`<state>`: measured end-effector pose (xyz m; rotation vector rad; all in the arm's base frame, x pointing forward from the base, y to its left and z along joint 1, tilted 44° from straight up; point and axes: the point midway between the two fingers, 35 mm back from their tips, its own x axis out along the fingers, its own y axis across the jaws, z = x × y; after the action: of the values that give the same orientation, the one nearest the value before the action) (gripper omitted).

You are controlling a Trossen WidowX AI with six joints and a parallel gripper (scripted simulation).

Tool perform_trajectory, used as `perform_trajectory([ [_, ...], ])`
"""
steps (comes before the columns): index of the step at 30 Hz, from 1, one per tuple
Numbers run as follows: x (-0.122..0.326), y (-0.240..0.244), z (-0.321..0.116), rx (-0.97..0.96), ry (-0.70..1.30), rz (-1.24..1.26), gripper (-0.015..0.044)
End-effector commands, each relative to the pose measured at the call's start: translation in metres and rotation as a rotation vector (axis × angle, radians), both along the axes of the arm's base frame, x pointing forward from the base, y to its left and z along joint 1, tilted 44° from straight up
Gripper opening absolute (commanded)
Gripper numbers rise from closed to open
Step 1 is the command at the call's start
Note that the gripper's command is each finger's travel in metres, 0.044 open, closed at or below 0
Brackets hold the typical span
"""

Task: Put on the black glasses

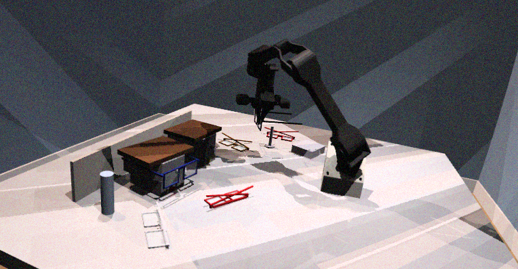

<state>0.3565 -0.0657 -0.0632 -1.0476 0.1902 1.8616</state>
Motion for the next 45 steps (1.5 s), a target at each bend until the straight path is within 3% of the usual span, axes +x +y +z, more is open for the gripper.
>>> perform_trajectory([
  [1,0.001,-0.002,0.005,-0.008,0.01,0.002,0.0],
  [45,0.006,0.087,0.122,-0.475,0.562,-0.878,0.0],
])
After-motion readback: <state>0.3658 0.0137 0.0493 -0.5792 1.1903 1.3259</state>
